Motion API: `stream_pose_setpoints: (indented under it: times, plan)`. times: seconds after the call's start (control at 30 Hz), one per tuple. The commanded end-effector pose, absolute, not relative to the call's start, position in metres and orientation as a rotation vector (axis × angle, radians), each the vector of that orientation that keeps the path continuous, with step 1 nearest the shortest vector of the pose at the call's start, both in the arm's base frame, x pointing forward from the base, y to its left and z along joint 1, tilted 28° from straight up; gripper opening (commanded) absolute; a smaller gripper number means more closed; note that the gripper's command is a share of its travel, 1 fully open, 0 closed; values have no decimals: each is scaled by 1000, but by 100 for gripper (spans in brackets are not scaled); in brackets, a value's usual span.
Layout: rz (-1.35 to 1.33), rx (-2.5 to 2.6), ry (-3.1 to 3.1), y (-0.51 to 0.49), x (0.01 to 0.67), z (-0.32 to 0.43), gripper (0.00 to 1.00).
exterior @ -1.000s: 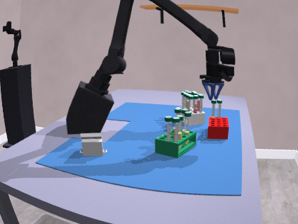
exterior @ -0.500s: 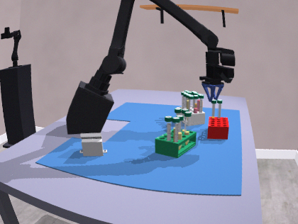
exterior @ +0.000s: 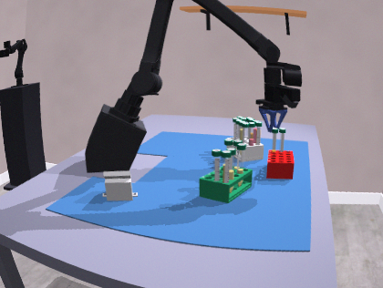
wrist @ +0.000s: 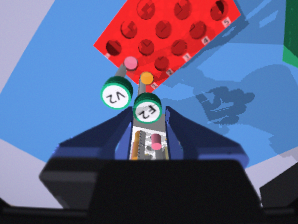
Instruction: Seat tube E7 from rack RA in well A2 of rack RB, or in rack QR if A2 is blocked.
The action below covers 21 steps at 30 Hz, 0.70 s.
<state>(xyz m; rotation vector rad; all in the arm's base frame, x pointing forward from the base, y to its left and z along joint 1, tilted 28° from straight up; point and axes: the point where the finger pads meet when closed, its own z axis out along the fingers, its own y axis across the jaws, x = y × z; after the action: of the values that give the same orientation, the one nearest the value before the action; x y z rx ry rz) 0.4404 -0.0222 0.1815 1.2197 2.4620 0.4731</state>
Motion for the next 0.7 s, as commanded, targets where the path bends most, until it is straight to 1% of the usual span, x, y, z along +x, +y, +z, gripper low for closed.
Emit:
stream_pose_setpoints:
  times: [0.0,0.1,0.13,0.67]
  plan:
    - [476,1216,2455,-19,443,179,30]
    - [476,1215,2453,-19,443,180,30]
    - [476,1215,2453,-19,443,180,0]
    - [476,1214,2454,-19,443,180,0]
